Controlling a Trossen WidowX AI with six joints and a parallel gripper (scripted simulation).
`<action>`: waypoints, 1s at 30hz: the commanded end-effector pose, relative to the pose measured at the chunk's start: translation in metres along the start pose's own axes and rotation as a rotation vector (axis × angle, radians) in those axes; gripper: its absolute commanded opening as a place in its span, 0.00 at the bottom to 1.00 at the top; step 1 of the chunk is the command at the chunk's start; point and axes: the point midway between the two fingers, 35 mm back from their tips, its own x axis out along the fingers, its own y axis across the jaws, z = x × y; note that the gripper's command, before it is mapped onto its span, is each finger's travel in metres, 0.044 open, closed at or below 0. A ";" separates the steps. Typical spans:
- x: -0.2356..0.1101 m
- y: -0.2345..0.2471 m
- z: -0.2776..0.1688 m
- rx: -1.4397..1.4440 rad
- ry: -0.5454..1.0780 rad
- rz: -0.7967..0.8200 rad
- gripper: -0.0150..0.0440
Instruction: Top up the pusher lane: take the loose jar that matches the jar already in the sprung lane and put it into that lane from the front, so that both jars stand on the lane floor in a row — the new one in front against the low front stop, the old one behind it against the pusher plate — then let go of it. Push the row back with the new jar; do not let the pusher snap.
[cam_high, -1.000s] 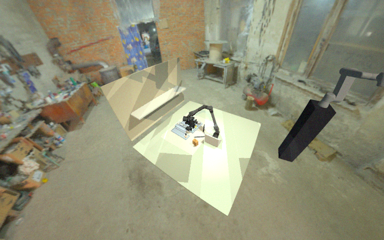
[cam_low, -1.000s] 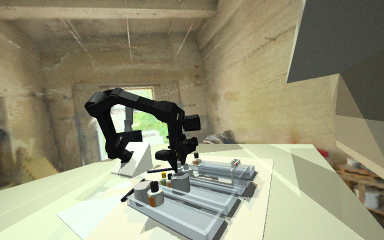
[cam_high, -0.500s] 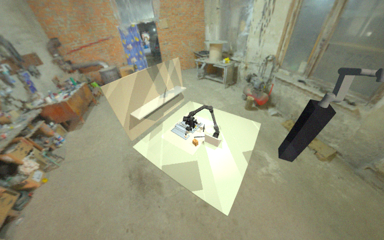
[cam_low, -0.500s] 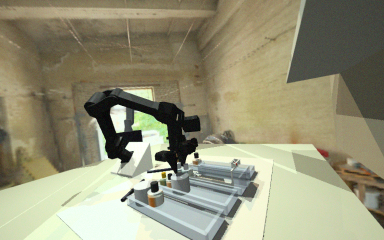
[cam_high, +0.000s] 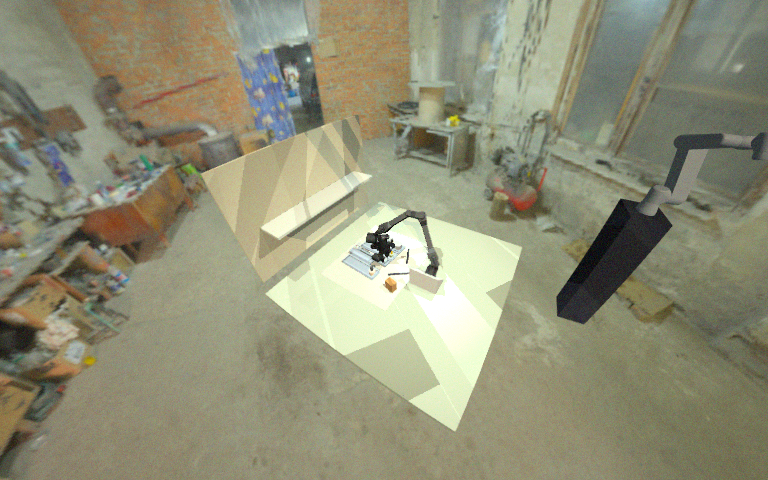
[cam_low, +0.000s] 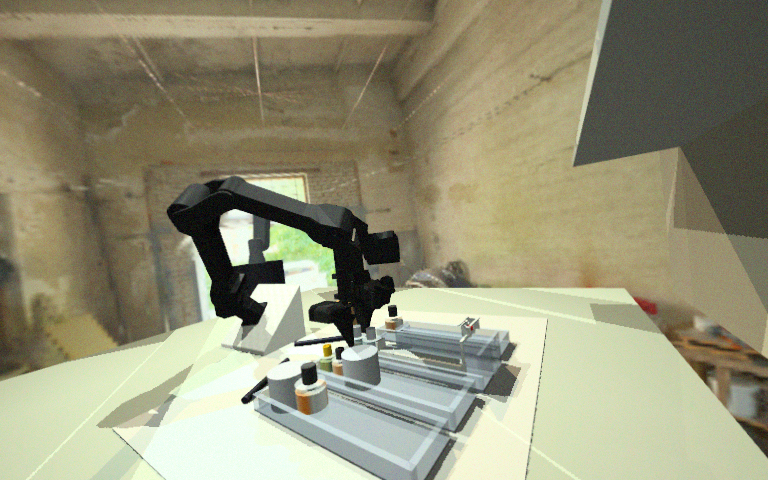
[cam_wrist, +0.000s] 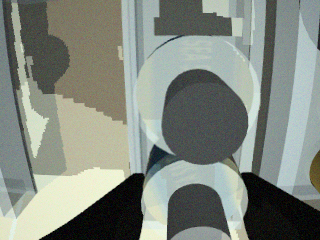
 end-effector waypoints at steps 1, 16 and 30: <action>0.000 -0.002 0.002 0.010 -0.012 -0.009 0.25; 0.000 -0.002 -0.001 0.010 -0.012 -0.009 0.25; 0.000 -0.002 -0.003 0.009 -0.012 -0.009 0.25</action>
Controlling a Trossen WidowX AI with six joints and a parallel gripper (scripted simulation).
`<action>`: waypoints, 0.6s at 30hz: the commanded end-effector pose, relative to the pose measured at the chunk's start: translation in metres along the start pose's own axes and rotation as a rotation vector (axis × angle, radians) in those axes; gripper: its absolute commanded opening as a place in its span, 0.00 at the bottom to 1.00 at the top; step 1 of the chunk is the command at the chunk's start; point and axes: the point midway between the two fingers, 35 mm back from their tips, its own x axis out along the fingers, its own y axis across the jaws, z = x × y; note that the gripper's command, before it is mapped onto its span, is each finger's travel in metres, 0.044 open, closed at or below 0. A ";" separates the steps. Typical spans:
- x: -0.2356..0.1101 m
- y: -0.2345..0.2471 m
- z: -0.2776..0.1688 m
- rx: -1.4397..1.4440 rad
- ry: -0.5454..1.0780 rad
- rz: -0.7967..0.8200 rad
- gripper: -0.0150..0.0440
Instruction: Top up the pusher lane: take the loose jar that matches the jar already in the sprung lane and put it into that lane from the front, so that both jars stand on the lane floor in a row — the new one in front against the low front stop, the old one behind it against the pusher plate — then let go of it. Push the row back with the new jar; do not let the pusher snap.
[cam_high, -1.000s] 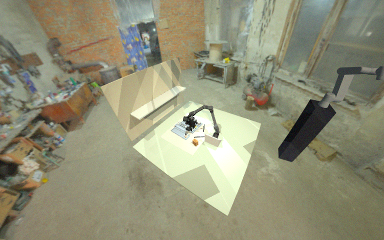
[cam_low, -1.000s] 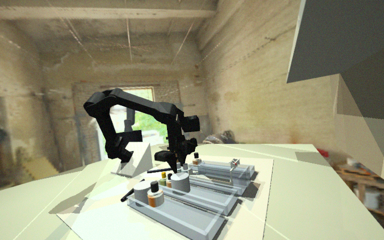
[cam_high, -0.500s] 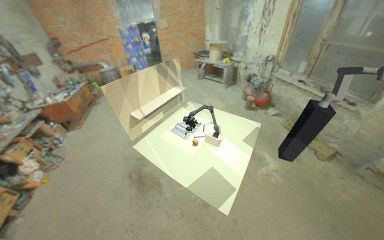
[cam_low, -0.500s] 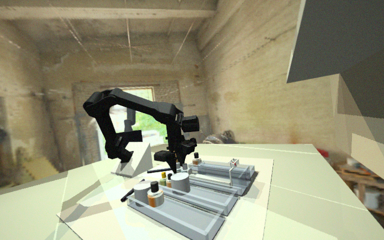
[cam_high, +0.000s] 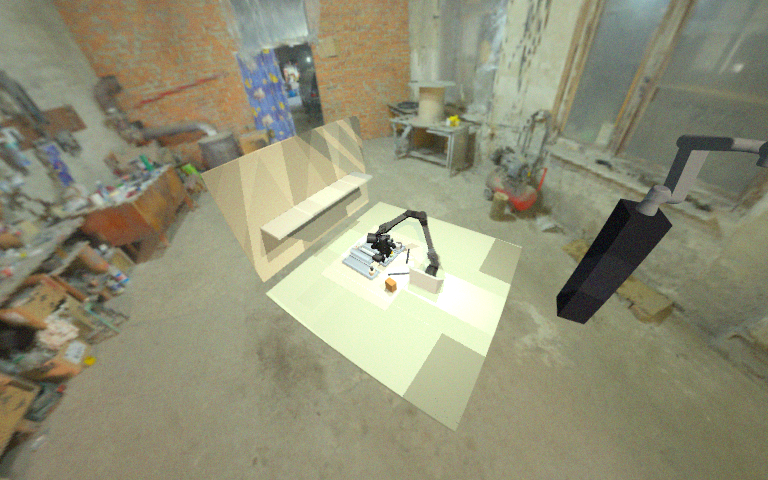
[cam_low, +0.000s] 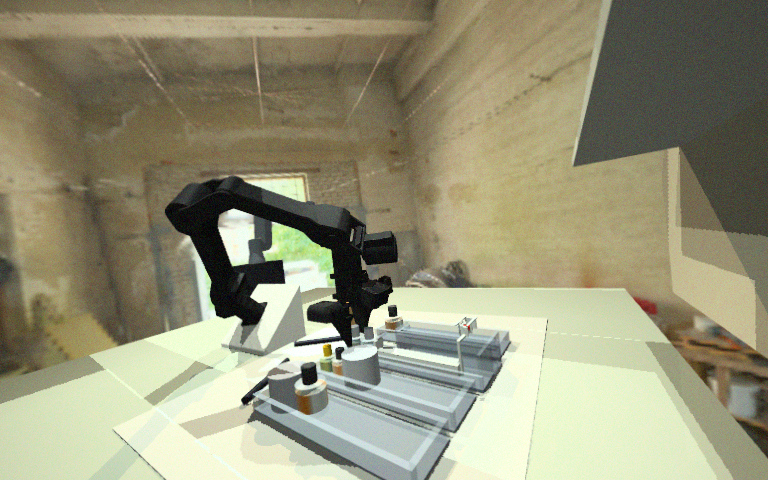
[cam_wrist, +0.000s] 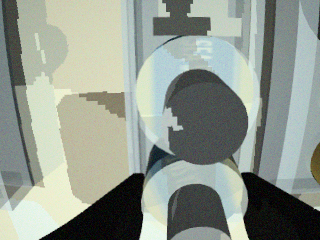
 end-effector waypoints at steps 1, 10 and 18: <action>0.000 -0.002 0.002 0.013 -0.012 -0.007 0.25; 0.000 0.000 -0.002 0.013 -0.012 -0.007 0.25; 0.000 0.000 -0.002 0.013 -0.012 -0.007 0.30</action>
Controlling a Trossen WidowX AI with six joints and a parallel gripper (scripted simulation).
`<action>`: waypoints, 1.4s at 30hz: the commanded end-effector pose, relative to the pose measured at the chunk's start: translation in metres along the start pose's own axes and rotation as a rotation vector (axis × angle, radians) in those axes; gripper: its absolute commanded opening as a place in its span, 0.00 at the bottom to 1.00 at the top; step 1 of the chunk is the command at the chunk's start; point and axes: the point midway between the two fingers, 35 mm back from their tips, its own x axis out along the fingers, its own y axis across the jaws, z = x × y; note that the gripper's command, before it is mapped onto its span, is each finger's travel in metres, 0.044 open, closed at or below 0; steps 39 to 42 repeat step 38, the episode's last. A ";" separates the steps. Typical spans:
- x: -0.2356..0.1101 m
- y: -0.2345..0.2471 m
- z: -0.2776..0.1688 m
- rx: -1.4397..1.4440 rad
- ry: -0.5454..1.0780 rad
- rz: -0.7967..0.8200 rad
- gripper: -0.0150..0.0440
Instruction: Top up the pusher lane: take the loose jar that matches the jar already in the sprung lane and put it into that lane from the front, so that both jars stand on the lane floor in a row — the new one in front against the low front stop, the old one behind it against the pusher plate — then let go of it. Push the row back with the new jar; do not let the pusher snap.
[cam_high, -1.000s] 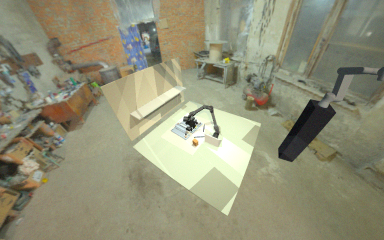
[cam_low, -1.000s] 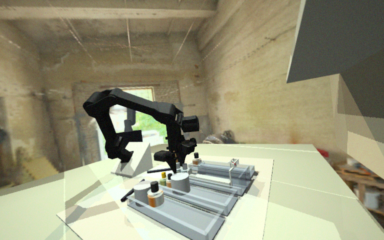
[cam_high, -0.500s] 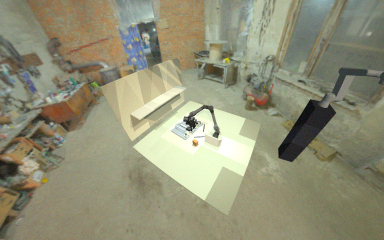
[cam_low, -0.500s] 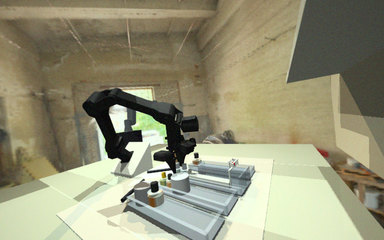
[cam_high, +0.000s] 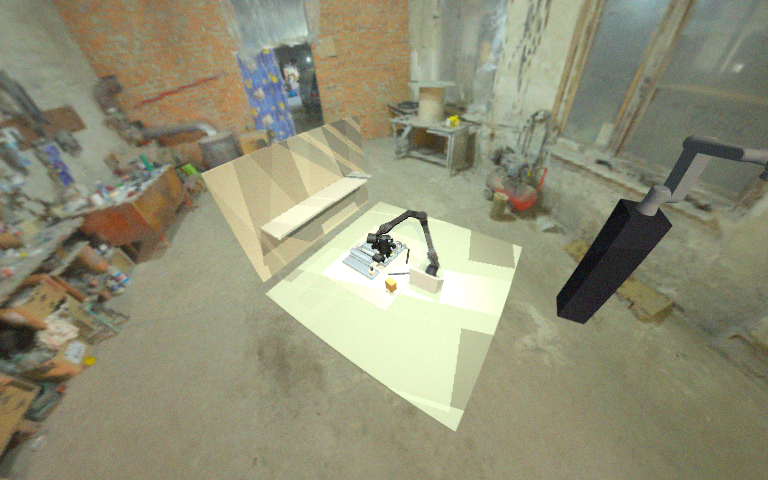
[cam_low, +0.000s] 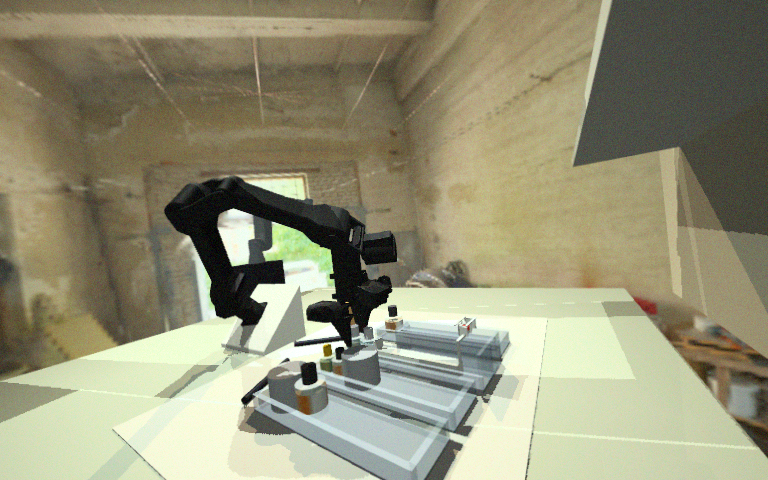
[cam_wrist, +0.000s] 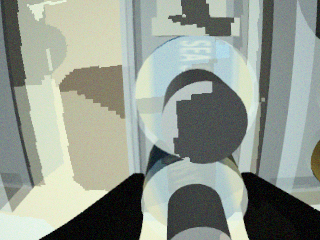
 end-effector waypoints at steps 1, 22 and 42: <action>0.000 0.000 0.000 0.005 -0.002 -0.001 0.34; -0.020 0.000 0.000 0.004 -0.002 0.000 0.72; -0.022 0.003 -0.039 0.002 0.000 0.002 0.72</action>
